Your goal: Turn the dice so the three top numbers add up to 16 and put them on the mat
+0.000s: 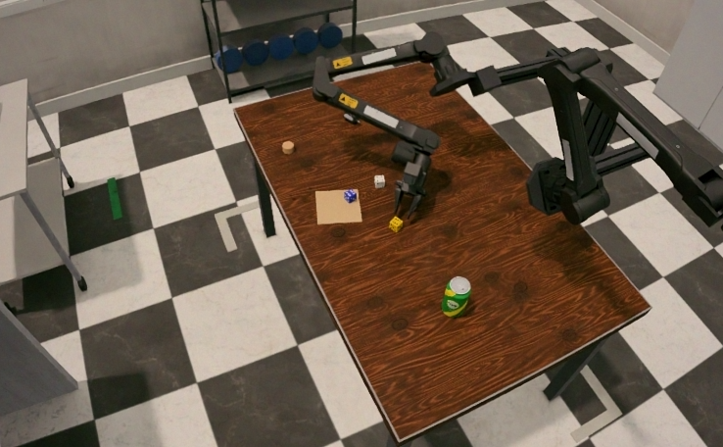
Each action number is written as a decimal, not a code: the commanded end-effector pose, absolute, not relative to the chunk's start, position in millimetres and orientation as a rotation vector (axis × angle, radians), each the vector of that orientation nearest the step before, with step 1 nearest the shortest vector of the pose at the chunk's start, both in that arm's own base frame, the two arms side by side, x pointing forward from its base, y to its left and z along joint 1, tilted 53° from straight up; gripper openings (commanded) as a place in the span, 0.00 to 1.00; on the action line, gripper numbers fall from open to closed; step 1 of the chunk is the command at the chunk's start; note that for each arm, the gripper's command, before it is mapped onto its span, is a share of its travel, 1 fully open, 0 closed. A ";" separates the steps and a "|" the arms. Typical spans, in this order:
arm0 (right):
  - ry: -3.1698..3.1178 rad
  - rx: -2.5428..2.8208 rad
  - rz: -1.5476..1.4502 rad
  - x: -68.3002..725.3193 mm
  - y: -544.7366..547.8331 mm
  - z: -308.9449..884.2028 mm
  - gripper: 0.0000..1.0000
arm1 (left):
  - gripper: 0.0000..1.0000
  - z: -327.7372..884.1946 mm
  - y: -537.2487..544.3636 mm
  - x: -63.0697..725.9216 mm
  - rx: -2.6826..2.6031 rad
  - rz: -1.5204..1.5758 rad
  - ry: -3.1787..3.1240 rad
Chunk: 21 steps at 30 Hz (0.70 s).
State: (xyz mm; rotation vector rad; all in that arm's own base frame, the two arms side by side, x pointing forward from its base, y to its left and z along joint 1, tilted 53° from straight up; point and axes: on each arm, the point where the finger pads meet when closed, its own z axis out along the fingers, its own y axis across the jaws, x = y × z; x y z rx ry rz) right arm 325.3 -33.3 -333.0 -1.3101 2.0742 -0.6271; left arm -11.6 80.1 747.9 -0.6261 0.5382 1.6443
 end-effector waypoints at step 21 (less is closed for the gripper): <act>2.575 -1.174 -1.208 359.8 49.8 -298.4 0.45 | 1.00 770.5 50.7 -8.0 -0.572 1.665 0.485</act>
